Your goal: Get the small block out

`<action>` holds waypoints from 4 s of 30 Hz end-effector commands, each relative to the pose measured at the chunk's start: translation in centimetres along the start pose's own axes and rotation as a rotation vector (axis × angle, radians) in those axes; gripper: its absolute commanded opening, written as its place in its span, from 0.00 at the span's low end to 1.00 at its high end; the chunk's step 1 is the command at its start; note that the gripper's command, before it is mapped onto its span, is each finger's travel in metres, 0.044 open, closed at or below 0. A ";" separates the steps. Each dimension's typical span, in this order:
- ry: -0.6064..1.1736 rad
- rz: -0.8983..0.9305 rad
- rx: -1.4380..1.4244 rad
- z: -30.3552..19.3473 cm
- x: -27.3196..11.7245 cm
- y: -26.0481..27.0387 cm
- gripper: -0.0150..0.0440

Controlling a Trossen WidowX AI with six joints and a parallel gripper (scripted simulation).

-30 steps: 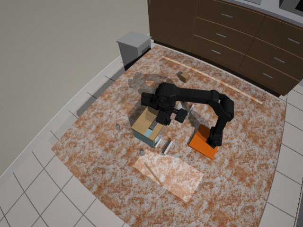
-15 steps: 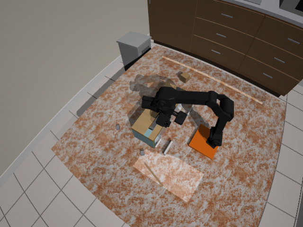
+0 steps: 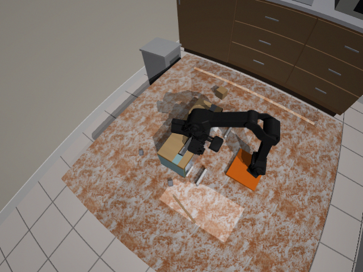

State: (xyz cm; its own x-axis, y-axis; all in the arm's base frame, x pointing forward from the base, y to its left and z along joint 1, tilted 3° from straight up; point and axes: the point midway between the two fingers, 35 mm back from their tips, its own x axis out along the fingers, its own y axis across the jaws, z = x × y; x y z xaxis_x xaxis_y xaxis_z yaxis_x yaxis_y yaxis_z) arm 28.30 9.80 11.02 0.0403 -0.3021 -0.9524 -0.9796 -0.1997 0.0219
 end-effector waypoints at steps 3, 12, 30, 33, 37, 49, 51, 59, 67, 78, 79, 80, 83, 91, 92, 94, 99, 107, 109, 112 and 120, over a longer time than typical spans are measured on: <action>0.005 0.004 -0.006 0.2 1.1 0.2 0.93; 0.001 0.004 -0.002 0.0 1.2 0.3 0.93; 0.006 0.006 -0.002 -4.3 2.8 0.3 0.93; 0.006 0.006 -0.002 -5.0 3.0 0.3 0.93; 0.007 0.006 -0.002 -6.0 3.4 0.3 0.93; 0.006 0.006 -0.002 -4.7 2.9 0.4 0.93; 0.006 0.006 -0.002 -4.8 2.9 0.4 0.93; 0.007 0.006 -0.002 -5.5 3.2 0.4 0.93; 0.007 0.006 -0.002 -6.3 3.5 0.4 0.93; 0.008 0.006 -0.002 -7.4 3.8 0.4 0.93; 0.008 0.006 -0.002 -7.5 3.8 0.4 0.93; 0.008 0.006 -0.002 -7.5 3.9 0.4 0.93; 0.008 0.006 -0.002 -7.8 4.0 0.4 0.93; 0.009 0.006 -0.002 -8.6 4.2 0.4 0.93; 0.009 0.006 -0.002 -8.7 4.3 0.4 0.93; 0.009 0.006 -0.002 -8.9 4.3 0.4 0.93; 0.010 0.006 -0.002 -9.4 4.5 0.4 0.93; 0.010 0.006 -0.002 -10.1 4.8 0.4 0.93; 0.010 0.006 -0.002 -10.3 4.8 0.4 0.93; 0.011 0.006 -0.002 -10.6 4.9 0.4 0.93; 0.011 0.006 -0.002 -11.4 5.2 0.4 0.93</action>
State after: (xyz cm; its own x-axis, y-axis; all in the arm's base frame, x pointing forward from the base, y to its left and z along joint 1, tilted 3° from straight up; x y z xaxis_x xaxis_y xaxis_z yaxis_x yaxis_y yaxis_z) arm 30.28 -2.13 9.59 0.0348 -0.3105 -0.9499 -0.9800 -0.1968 0.0284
